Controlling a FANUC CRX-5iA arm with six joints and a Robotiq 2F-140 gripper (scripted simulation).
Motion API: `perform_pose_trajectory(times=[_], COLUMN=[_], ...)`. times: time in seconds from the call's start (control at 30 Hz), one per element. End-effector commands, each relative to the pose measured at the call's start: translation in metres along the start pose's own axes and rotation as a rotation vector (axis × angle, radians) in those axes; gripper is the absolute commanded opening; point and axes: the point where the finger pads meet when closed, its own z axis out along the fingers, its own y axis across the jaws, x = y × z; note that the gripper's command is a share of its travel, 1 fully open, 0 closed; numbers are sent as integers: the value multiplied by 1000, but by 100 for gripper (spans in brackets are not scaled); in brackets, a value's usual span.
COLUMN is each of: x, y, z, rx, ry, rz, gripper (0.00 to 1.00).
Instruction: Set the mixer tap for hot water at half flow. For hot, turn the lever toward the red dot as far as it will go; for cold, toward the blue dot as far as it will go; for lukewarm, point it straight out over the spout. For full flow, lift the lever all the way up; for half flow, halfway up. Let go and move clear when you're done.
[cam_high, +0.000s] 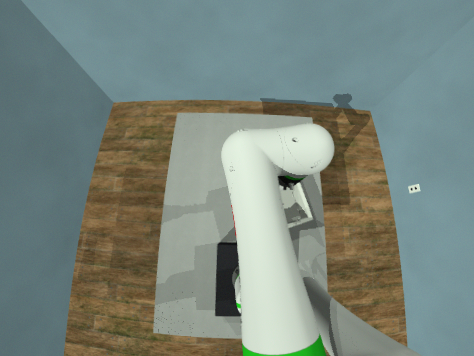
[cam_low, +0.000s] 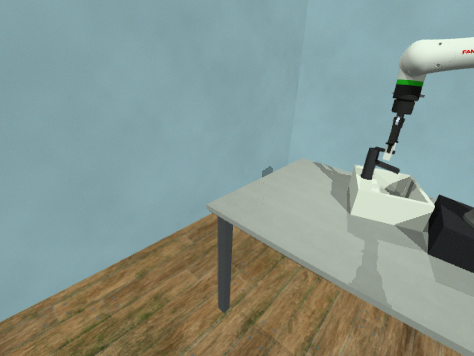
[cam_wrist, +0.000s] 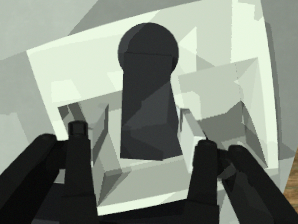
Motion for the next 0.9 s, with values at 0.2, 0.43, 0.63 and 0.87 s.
perform_pose_trajectory(times=[0.2, 0.43, 0.63, 0.87], x=[0, 0, 0, 0], y=[0, 0, 0, 0], z=[0, 0, 0, 0], rx=[0, 0, 0, 0], ry=[0, 0, 0, 0], rz=[0, 0, 0, 0], gripper=[0, 0, 0, 0])
